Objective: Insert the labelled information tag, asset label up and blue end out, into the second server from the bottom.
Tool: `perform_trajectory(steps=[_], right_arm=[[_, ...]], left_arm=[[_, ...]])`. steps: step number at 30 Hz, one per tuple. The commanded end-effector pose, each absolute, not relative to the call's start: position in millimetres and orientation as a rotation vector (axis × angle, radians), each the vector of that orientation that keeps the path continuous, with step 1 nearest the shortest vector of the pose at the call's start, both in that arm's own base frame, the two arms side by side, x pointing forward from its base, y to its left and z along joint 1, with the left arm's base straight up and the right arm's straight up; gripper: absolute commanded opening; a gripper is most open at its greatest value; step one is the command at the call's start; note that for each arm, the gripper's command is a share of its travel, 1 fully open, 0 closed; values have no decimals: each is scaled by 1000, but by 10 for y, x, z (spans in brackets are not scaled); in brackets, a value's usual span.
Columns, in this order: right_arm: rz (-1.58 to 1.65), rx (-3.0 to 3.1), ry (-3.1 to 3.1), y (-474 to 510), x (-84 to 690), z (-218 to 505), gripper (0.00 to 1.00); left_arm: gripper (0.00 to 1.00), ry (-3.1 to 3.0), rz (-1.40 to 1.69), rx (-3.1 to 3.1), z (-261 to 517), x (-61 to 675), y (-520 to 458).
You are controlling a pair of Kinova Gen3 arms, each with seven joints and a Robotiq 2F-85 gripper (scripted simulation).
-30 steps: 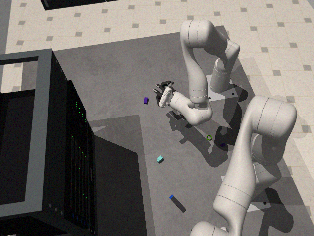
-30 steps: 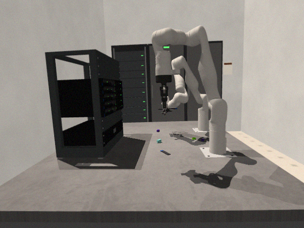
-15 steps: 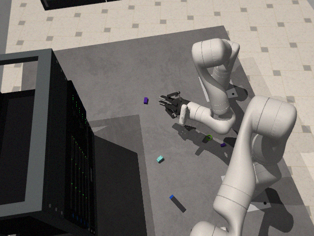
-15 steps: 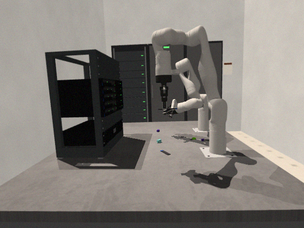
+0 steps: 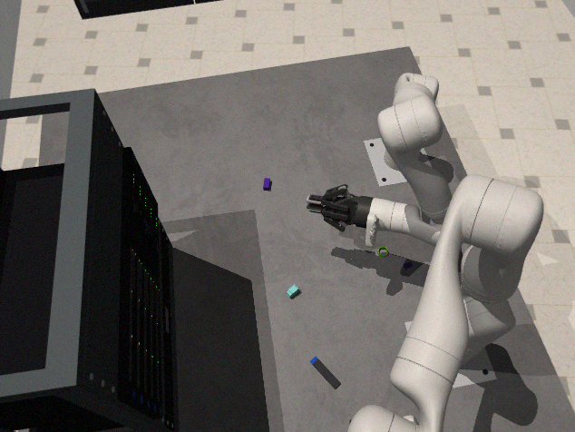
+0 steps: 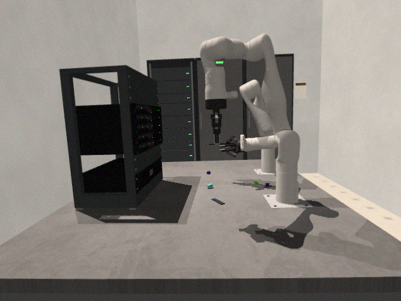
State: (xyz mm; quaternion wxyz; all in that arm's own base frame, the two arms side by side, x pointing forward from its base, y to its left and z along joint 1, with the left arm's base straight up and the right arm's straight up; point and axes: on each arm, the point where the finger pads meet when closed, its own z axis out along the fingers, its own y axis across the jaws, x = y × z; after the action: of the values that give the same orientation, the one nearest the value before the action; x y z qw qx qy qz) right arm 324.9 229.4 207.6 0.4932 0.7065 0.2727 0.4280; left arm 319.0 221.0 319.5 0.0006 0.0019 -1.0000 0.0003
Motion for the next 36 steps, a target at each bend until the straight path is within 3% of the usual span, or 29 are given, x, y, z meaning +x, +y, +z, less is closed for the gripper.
perform_trajectory(steps=[1, 36], right_arm=[[1052, 1674, 720, 2396, 3203, 2096, 263], [1172, 1246, 1164, 3265, 2558, 2197, 263]], left_arm=[[192, -3142, 0, 6, 3200, 3191, 2212], [192, -3142, 0, 6, 3200, 3191, 2212]])
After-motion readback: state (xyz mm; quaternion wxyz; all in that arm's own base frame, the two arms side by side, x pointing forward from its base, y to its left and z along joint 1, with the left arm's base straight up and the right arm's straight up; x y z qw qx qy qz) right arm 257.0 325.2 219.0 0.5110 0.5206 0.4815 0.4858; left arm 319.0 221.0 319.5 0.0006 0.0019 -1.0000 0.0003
